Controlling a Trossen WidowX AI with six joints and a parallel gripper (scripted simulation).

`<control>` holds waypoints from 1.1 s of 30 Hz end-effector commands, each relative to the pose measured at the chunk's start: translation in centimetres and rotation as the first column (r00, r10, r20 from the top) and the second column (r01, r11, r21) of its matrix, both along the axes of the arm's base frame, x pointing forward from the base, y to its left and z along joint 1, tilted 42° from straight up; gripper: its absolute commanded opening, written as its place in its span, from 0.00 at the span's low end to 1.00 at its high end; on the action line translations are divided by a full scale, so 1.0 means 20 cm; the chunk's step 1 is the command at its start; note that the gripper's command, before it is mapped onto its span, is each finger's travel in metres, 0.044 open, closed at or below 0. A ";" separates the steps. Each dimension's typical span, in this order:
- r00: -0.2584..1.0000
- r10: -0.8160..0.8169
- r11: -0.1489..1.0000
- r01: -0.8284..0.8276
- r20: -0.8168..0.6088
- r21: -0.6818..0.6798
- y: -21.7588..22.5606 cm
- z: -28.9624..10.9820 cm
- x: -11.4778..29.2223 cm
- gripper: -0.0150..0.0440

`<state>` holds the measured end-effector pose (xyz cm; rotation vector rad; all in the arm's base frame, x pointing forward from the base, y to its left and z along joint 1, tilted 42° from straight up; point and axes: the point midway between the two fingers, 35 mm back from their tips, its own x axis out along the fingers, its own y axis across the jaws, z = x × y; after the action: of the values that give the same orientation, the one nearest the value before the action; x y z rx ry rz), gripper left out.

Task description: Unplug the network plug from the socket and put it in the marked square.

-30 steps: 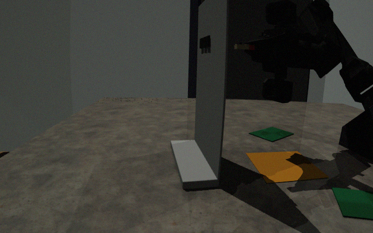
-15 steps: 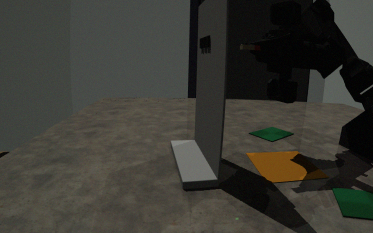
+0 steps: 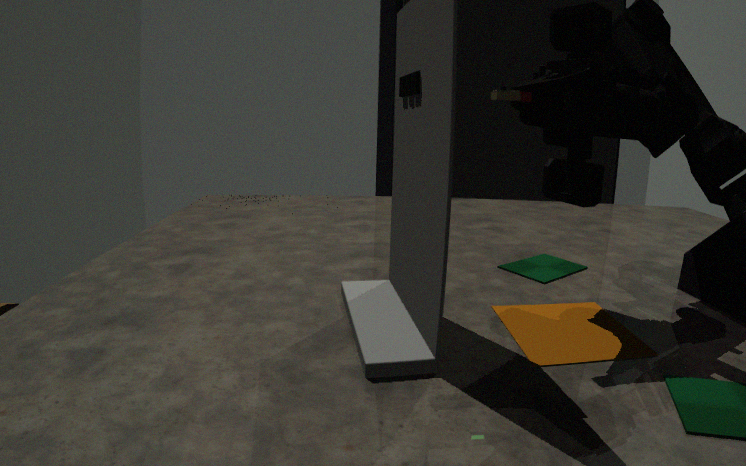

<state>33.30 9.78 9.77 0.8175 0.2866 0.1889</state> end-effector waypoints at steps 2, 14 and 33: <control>1.000 -0.001 1.000 0.001 0.006 0.005 0.00 0.01 -0.02 0.25; 1.000 0.000 1.000 0.000 0.001 0.002 0.05 0.07 -0.03 0.25; 1.000 -0.001 1.000 0.001 0.003 0.006 0.14 0.23 -0.11 0.25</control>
<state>31.35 12.26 13.44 0.8156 0.2935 0.1850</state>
